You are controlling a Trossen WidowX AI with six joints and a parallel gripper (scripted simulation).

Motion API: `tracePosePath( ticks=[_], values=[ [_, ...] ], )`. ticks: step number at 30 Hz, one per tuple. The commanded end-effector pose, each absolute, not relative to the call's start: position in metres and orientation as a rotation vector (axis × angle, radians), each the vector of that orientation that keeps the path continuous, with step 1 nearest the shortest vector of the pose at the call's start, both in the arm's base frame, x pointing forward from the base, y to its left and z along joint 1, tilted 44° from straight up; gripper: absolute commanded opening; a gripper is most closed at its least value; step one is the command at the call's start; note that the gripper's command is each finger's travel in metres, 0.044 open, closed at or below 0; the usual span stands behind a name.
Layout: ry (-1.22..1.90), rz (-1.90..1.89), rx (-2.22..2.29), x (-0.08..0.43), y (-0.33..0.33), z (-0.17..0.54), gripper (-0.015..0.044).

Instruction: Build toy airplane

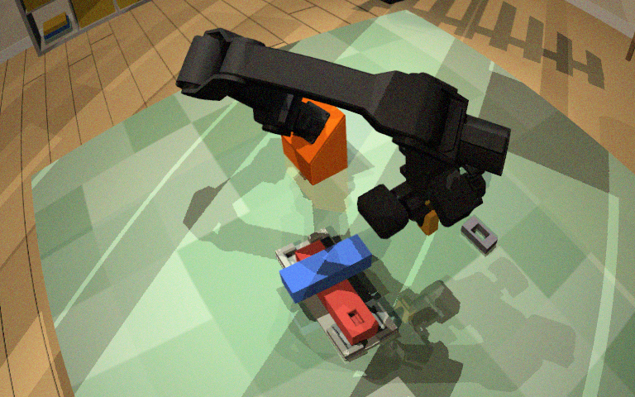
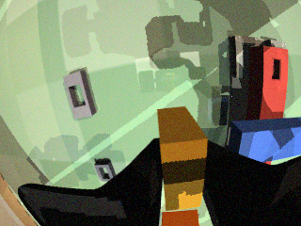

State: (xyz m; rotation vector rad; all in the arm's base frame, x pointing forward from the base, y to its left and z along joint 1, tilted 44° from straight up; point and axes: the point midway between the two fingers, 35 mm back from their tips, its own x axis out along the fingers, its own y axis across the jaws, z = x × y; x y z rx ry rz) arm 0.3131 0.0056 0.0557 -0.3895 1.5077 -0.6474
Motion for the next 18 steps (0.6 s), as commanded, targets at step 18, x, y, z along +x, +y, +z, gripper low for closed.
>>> tracePosePath(
  ticks=[18],
  values=[
    [1.487,-0.676,-0.406,0.328,-0.046,0.085,0.0000]
  ],
)
